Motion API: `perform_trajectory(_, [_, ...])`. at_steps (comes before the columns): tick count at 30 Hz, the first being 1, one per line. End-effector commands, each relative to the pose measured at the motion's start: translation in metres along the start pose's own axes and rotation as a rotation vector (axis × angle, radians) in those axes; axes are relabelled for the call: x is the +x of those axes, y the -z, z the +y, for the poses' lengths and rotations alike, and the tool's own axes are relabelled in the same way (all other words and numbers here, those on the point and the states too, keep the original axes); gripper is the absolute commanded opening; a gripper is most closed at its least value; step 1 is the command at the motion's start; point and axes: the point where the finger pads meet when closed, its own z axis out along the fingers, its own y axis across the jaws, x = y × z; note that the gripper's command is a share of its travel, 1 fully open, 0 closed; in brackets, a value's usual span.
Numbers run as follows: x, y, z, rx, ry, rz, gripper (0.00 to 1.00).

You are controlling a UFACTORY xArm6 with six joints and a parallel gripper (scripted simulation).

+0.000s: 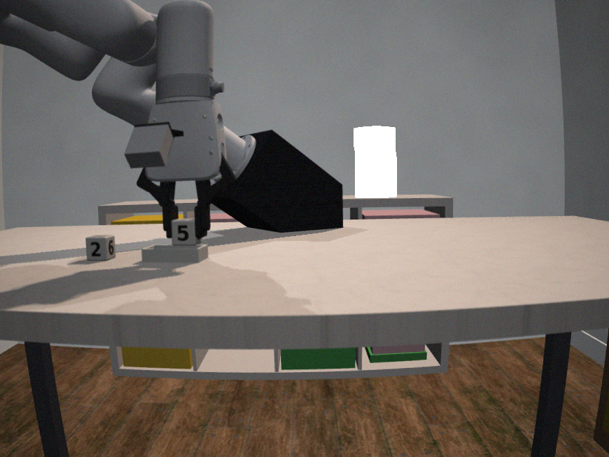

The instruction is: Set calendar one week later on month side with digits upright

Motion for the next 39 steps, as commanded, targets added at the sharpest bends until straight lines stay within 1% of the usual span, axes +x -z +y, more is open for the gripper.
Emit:
perform_trajectory(1, [0.0007, 0.0005, -0.0004, 0.001, -0.001, 0.001, 0.29])
perform_trajectory(15, [0.0007, -0.0001, -0.0004, 0.001, -0.001, 0.001, 0.29])
perform_trajectory(39, [0.0008, -0.0086, -0.0004, 0.001, -0.001, 0.001, 0.29])
